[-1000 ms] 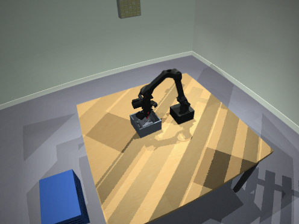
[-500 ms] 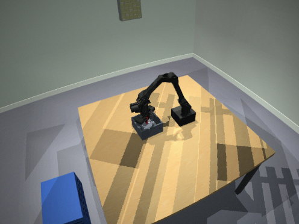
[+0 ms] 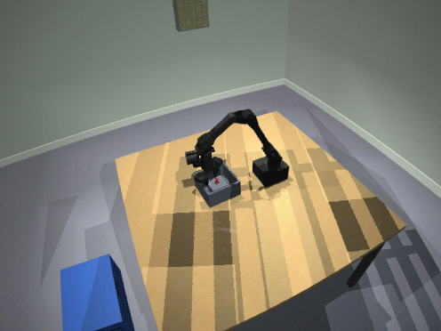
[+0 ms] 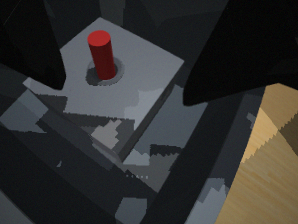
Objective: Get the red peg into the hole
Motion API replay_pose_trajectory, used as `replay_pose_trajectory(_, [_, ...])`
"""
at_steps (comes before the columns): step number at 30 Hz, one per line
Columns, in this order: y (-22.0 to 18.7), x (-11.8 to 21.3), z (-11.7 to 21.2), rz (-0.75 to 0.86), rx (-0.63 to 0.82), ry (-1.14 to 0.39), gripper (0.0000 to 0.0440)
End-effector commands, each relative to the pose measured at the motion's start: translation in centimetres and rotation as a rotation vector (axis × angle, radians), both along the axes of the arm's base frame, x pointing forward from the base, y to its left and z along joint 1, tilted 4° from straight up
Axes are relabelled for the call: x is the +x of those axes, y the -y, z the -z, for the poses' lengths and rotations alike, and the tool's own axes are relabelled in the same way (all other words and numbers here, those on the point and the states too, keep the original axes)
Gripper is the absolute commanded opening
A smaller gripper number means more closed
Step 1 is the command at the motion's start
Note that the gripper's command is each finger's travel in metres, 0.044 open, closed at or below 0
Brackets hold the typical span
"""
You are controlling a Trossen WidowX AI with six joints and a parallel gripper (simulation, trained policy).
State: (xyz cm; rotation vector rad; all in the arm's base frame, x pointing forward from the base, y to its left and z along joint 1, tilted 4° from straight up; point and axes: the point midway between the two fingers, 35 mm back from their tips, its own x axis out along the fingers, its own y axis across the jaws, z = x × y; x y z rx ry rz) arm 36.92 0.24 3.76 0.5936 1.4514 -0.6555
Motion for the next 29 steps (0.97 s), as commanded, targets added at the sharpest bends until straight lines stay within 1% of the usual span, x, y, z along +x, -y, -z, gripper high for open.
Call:
replay_pose_trajectory(1, [-0.1, 1.3, -0.5, -0.005, 0.031, 0.010, 0.0440])
replay_pose_trajectory(14, [-1.7, 6.5, -2.8, -0.051, 0.135, 0.129, 0.0440])
replay_pose_trajectory(29, [-1.7, 6.5, -2.9, -0.053, 0.136, 0.131, 0.0440])
